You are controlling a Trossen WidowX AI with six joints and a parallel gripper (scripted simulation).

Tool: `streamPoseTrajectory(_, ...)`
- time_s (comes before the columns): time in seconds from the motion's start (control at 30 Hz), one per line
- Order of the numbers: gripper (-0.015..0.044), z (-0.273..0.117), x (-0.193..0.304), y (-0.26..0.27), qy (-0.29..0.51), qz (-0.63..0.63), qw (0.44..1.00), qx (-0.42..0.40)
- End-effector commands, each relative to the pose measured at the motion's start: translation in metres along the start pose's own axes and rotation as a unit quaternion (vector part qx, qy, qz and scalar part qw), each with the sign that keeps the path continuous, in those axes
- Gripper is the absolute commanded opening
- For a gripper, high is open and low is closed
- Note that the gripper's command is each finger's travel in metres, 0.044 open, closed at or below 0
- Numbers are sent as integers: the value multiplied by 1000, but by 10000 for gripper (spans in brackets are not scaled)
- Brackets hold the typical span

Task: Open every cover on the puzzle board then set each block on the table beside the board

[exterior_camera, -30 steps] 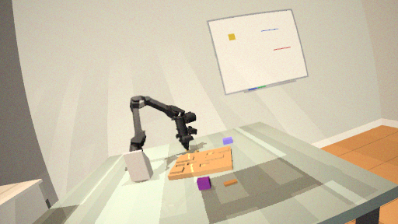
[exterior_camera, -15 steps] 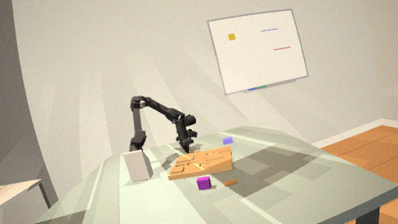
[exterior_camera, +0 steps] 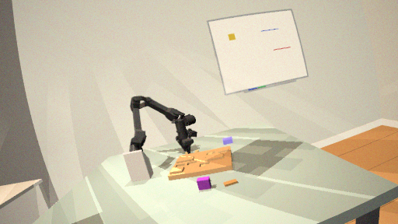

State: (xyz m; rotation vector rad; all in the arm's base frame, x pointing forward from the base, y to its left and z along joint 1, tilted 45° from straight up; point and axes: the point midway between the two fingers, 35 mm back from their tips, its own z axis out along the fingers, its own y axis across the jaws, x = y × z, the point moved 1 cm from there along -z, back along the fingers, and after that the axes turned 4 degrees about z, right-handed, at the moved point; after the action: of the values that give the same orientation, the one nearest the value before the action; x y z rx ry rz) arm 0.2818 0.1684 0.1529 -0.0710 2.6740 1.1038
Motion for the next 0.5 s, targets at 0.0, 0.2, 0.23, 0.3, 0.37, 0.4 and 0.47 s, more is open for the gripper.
streamPoseTrajectory(0.0, 440, -4, 0, -5, 0, 3, 1000, 11)
streamPoseTrajectory(0.2, 440, -23, -2, -6, 1, 4, 1000, 14)
streamPoseTrajectory(0.23, 440, -26, -2, -6, 1, 4, 1000, 14)
streamPoseTrajectory(0.3, 440, -33, -2, -6, 1, 4, 1000, 15)
streamPoseTrajectory(0.37, 440, -39, -2, -6, 2, 5, 1000, 15)
streamPoseTrajectory(0.4, 440, -42, -2, -6, 2, 5, 1000, 15)
streamPoseTrajectory(0.47, 440, -49, -1, -6, 2, 5, 1000, 16)
